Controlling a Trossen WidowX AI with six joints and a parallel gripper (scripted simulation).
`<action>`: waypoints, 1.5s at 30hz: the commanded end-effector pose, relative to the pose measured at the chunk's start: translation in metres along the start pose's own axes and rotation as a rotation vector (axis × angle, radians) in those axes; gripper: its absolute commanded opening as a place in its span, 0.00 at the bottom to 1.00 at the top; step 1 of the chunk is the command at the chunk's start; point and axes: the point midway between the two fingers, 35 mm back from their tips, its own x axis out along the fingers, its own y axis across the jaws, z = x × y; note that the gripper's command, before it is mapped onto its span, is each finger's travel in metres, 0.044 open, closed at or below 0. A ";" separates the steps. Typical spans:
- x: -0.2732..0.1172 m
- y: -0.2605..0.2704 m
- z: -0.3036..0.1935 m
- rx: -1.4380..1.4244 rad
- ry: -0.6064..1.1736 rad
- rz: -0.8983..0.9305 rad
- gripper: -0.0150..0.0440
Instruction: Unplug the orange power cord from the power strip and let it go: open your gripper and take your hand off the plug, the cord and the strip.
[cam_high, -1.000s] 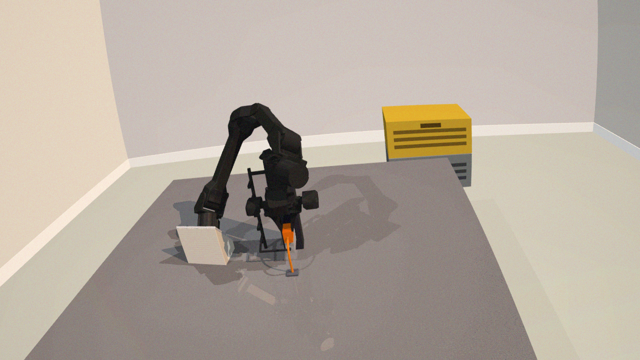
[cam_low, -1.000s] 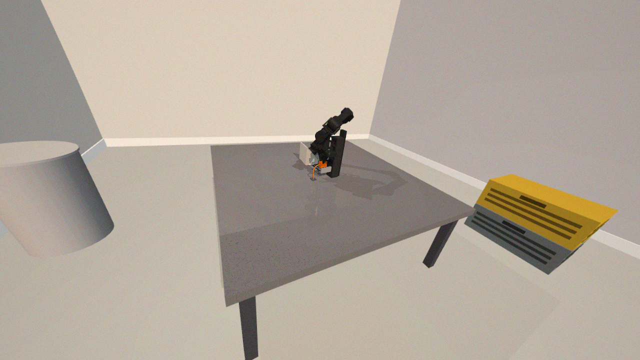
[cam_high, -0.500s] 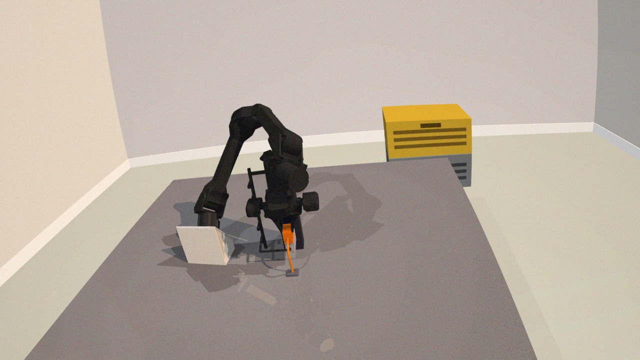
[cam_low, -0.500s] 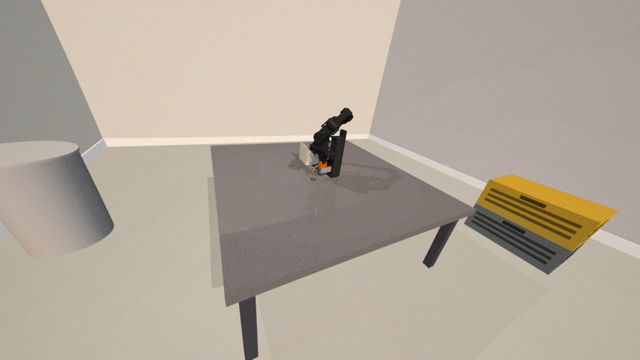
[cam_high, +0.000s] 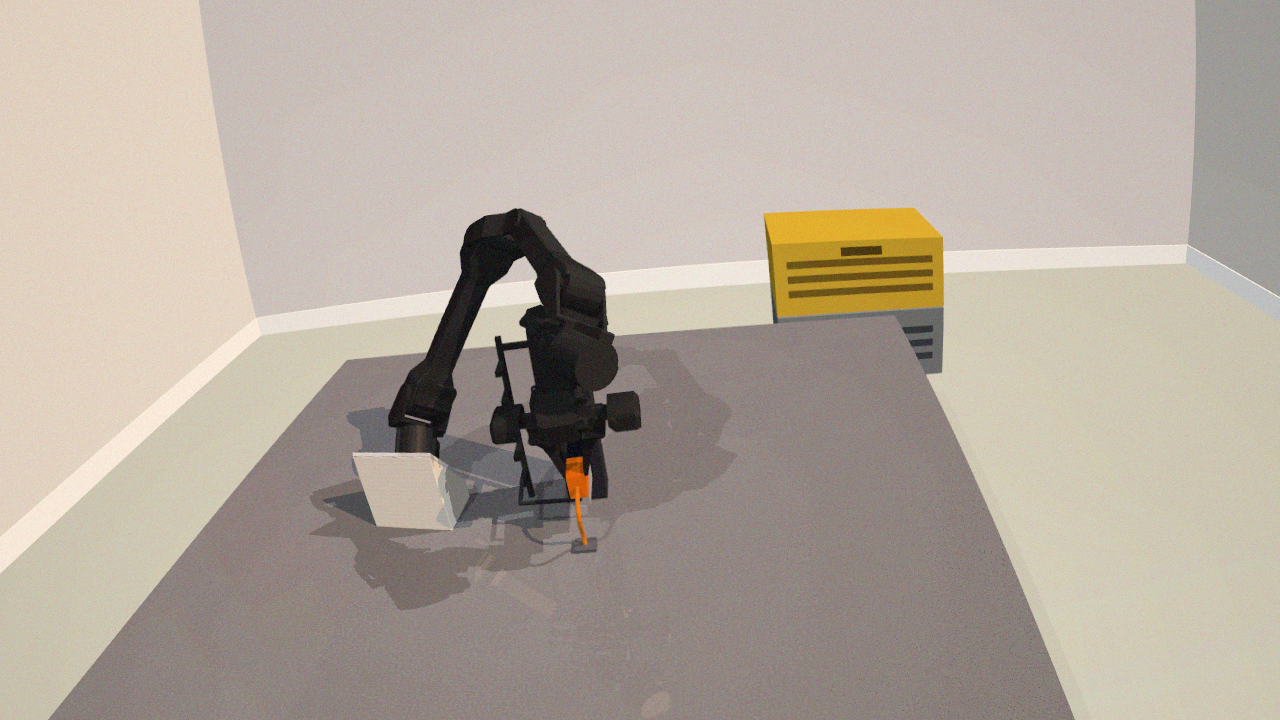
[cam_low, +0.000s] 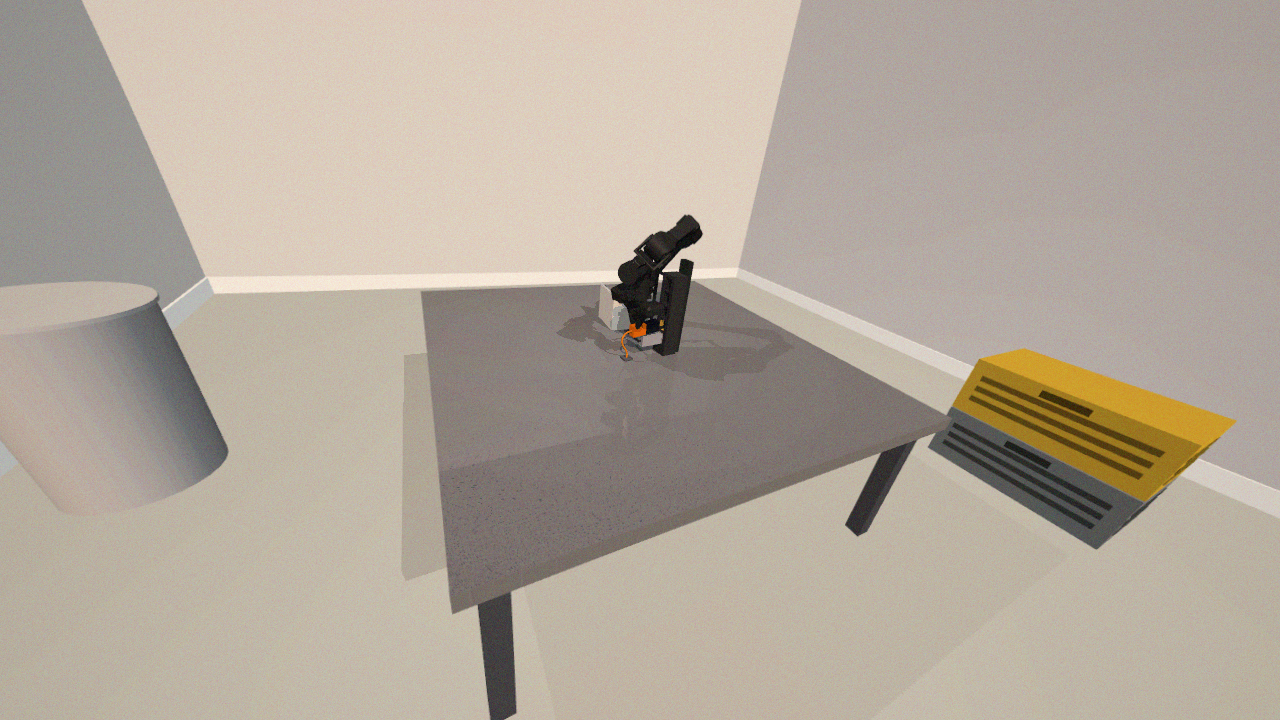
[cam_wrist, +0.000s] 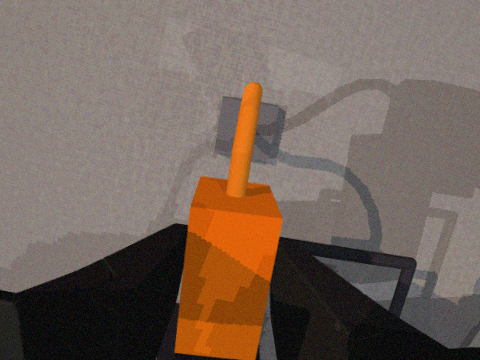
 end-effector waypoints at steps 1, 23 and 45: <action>-0.003 -0.001 0.007 0.008 0.000 0.002 0.30; -0.013 -0.001 0.060 0.008 -0.001 0.003 1.00; -0.013 -0.001 0.060 0.008 -0.001 0.003 1.00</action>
